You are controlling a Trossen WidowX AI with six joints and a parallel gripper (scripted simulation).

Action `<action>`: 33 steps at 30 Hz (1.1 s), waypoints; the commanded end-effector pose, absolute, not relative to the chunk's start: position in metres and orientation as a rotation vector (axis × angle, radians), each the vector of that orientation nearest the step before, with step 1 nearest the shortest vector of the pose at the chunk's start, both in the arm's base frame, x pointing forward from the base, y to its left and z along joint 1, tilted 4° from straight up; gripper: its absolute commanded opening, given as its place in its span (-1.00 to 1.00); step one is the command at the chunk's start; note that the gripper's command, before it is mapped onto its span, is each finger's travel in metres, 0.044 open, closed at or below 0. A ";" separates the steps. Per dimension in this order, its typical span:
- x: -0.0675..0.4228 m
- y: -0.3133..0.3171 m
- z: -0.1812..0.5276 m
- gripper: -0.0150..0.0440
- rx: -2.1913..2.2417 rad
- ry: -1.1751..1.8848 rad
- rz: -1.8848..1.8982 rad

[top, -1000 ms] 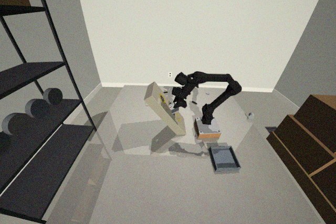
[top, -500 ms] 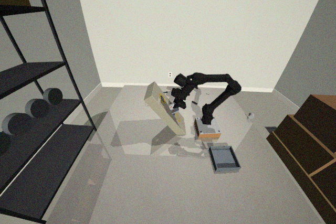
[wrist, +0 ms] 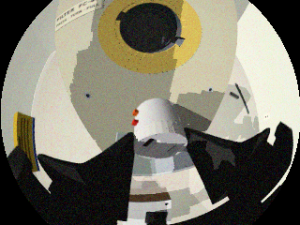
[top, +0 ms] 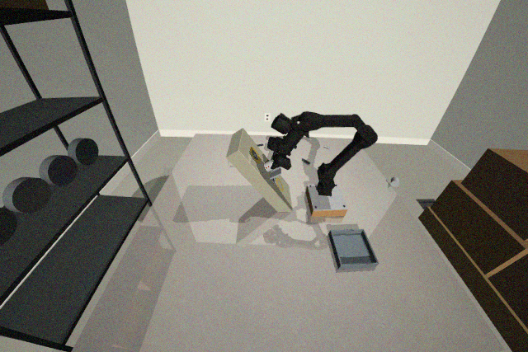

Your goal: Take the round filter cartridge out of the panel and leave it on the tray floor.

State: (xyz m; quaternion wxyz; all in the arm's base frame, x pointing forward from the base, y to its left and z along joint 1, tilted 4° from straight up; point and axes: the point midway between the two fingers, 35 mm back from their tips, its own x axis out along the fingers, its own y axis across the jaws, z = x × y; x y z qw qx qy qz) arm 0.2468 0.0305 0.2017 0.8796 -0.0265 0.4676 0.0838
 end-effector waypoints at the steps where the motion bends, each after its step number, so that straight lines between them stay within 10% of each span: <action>1: 0.254 0.031 0.214 -0.49 -0.054 0.960 0.173; 33: 0.209 0.040 0.287 -0.49 -0.052 0.981 0.173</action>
